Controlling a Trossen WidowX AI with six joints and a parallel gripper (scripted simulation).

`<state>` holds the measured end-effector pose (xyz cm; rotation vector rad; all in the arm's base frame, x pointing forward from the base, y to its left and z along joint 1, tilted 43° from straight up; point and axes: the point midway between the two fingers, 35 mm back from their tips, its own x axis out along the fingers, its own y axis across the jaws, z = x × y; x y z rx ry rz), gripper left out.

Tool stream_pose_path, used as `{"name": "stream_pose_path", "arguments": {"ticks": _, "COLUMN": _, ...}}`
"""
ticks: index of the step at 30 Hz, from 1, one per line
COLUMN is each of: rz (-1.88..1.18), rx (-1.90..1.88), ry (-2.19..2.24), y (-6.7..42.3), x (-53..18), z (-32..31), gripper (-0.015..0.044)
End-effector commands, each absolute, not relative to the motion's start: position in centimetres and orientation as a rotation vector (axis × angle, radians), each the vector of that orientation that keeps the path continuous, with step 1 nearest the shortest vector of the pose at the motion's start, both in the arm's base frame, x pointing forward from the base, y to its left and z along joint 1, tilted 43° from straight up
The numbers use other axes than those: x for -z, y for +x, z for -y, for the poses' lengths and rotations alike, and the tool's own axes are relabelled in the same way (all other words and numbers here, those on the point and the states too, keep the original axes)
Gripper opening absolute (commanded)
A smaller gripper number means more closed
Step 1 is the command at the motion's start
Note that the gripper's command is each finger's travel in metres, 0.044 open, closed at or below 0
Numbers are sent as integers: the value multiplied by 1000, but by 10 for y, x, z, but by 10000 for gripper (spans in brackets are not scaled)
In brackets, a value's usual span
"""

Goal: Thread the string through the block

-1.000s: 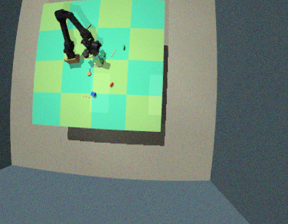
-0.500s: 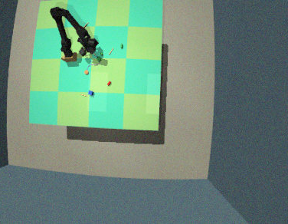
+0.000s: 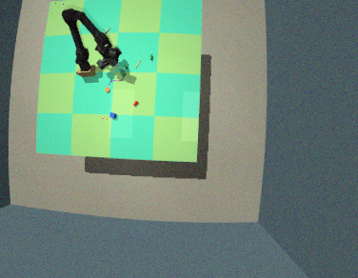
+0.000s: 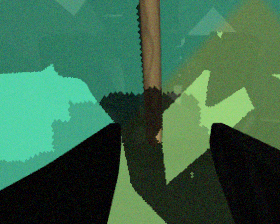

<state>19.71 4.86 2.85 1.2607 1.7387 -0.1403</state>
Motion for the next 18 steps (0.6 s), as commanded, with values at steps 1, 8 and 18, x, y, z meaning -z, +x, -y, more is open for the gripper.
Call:
{"name": "stream_pose_path", "arguments": {"ticks": 1, "rz": -1718, "rx": 154, "ry": 1257, "y": 201, "x": -59, "z": -16, "gripper": 210}}
{"name": "stream_pose_path", "arguments": {"ticks": 8, "rz": -1724, "rx": 155, "ry": 1258, "y": 197, "x": -74, "z": -3, "gripper": 210}}
{"name": "stream_pose_path", "arguments": {"ticks": 18, "rz": -1718, "rx": 157, "ry": 1263, "y": 199, "x": -90, "z": 13, "gripper": 440}}
